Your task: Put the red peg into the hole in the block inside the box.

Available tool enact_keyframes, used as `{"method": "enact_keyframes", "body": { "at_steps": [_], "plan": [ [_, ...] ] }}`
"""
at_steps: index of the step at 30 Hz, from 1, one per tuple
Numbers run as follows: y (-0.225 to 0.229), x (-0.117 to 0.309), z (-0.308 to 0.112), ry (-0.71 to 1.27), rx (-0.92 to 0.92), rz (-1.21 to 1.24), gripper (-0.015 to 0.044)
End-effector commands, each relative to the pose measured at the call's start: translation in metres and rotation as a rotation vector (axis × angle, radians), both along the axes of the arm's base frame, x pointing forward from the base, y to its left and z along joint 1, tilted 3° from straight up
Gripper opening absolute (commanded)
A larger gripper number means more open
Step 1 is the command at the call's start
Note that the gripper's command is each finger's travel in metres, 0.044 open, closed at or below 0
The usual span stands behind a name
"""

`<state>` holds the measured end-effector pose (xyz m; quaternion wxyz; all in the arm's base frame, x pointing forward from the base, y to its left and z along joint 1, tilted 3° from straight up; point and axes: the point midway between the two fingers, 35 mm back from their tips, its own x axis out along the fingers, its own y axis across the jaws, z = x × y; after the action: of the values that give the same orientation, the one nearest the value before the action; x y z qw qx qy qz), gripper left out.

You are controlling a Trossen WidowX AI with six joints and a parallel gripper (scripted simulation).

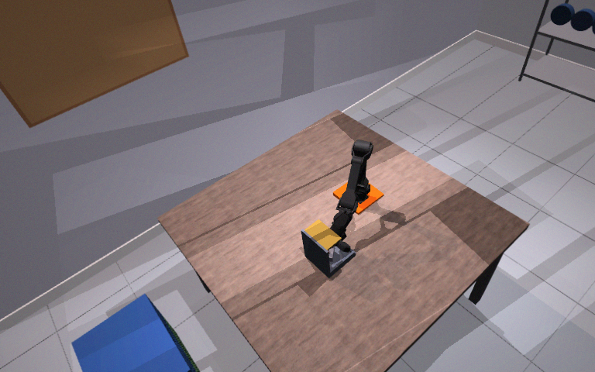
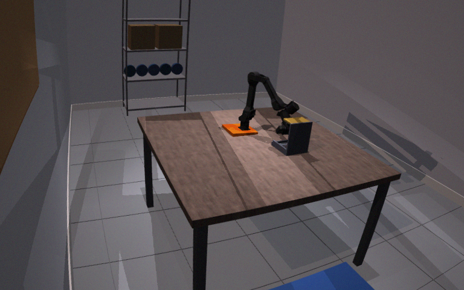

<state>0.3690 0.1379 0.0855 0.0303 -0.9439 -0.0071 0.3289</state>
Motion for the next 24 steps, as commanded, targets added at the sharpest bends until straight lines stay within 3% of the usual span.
{"method": "enact_keyframes", "body": {
  "at_steps": [1,24],
  "plan": [
    [-0.001,-0.004,-0.010,0.027,-0.011,0.004,0.0000],
    [-0.002,0.001,0.018,0.019,-0.008,0.002,0.0000]
  ]
}}
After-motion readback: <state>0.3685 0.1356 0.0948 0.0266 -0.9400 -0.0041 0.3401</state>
